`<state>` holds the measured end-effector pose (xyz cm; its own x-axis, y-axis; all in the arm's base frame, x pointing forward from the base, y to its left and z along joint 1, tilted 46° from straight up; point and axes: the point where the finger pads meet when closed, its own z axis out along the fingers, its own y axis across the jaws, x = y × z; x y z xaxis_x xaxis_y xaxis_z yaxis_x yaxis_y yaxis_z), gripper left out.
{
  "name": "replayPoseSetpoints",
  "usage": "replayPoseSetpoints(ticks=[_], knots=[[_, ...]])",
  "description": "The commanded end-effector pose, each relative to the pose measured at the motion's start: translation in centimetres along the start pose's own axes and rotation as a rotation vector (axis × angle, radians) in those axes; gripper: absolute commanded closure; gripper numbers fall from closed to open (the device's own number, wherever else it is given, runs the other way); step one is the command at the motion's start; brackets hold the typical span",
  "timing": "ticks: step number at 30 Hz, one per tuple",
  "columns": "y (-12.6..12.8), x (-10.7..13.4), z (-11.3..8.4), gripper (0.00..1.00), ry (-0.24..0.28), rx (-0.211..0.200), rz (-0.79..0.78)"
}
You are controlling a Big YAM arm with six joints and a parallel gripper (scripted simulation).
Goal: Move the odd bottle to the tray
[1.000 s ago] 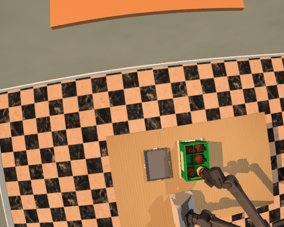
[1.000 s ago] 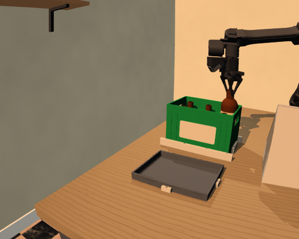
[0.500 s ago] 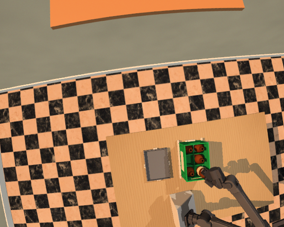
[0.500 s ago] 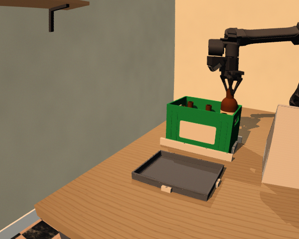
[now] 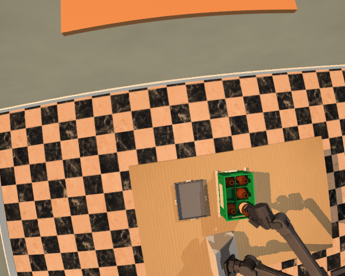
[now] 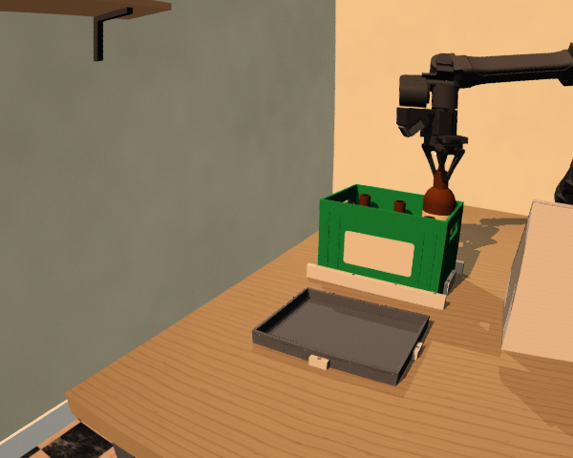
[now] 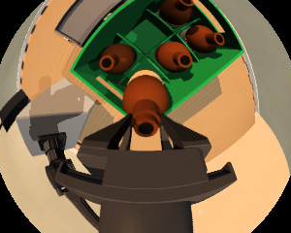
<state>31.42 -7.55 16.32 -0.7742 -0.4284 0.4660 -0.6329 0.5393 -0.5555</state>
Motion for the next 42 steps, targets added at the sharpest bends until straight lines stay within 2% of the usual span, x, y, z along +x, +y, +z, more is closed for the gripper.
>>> replayPoseSetpoints(ticks=[1, 23, 42], knots=[[-1.5, -0.7, -2.2, 1.0, -0.053, 0.026, 0.036], [-1.4, -0.6, -3.0, 1.0, -0.053, 0.025, 0.036], [-1.3, -0.7, -4.9, 1.0, -0.051, 0.022, 0.033]])
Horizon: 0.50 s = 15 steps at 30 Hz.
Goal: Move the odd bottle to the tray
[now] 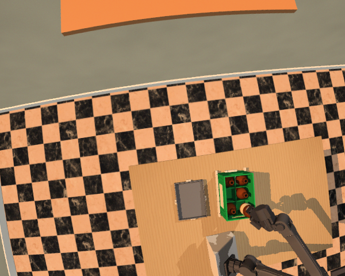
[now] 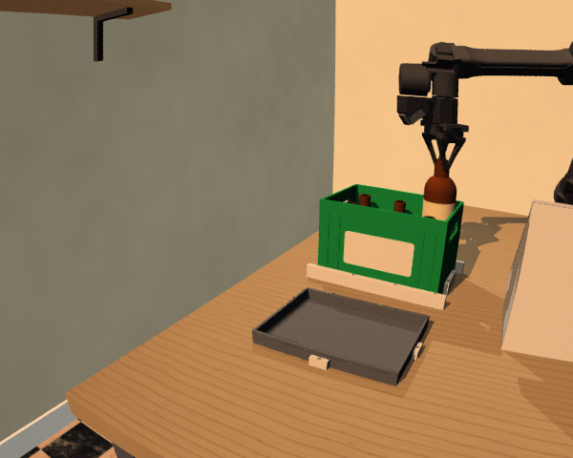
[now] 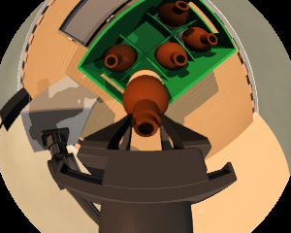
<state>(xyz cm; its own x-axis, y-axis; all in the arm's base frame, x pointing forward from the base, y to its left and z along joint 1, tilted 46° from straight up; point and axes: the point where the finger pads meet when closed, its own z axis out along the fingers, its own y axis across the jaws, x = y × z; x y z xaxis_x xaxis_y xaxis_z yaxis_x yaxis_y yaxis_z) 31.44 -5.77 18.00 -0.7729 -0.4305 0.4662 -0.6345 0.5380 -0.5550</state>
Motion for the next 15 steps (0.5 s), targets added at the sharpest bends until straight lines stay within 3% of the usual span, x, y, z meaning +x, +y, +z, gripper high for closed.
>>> replayPoseSetpoints(ticks=[1, 15], knots=[[-1.27, -0.76, -2.53, 1.0, -0.049, 0.021, 0.034], [-1.08, -1.0, -3.34, 1.0, -0.041, 0.018, 0.025]])
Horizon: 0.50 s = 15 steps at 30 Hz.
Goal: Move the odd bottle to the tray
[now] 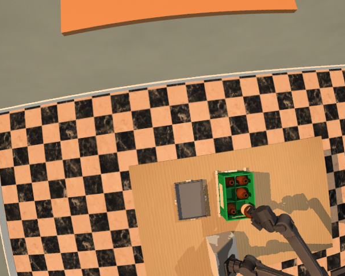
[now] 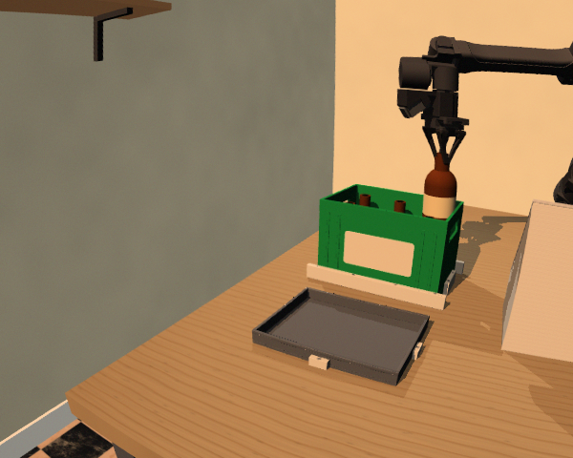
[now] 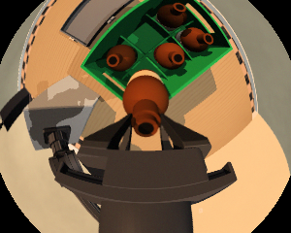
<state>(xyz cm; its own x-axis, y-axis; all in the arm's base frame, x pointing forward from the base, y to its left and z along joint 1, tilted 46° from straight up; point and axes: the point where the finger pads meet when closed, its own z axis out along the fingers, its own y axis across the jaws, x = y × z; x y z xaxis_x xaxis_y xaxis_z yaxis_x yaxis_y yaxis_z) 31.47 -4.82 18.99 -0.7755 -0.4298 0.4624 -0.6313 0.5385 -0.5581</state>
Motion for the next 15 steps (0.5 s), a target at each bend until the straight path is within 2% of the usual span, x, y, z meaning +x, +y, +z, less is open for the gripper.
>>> replayPoseSetpoints(ticks=[1, 15], knots=[[-1.02, -1.05, -2.01, 1.0, -0.038, 0.016, 0.02], [-0.99, -1.12, -2.15, 1.0, -0.038, 0.016, 0.017]])
